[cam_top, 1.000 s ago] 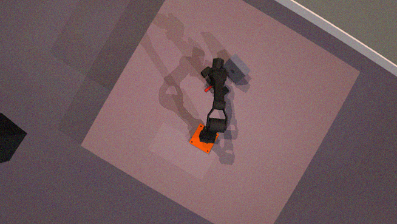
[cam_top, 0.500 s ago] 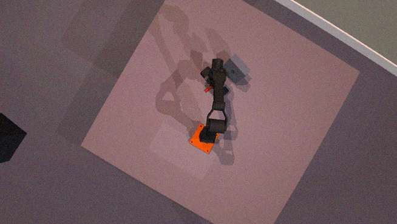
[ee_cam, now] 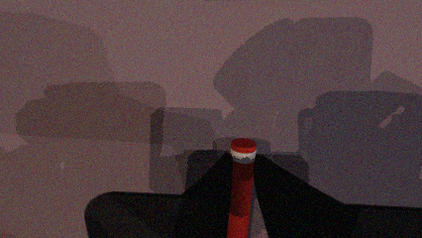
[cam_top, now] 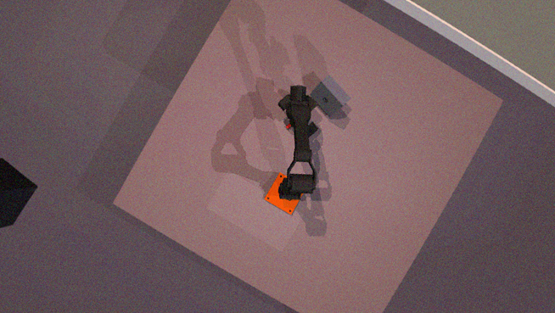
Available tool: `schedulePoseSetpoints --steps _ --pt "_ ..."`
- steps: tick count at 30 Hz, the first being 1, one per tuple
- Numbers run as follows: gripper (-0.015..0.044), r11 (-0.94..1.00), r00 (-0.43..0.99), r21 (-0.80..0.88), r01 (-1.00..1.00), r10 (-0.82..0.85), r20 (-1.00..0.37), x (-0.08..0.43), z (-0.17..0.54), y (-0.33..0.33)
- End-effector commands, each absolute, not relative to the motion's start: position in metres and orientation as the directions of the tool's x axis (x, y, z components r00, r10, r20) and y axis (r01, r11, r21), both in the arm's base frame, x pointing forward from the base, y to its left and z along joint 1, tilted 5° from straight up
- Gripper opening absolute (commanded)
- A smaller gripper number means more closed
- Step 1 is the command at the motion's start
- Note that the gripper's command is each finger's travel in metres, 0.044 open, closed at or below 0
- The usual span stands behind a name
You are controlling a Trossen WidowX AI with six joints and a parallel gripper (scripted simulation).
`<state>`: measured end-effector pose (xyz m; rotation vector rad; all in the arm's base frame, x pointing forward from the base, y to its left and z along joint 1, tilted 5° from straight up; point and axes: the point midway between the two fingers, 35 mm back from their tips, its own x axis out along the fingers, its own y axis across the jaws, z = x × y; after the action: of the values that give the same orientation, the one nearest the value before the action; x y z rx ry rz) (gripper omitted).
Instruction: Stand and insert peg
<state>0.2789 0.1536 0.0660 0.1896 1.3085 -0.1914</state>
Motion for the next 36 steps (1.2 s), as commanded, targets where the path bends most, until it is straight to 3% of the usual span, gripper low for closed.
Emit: schedulePoseSetpoints --steps 1,36 --pt "0.0049 0.968 0.292 0.032 0.249 -0.043 -0.956 0.277 0.069 0.154" --pt "0.0049 0.968 0.551 0.033 0.250 -0.114 -0.827 0.258 0.083 0.159"
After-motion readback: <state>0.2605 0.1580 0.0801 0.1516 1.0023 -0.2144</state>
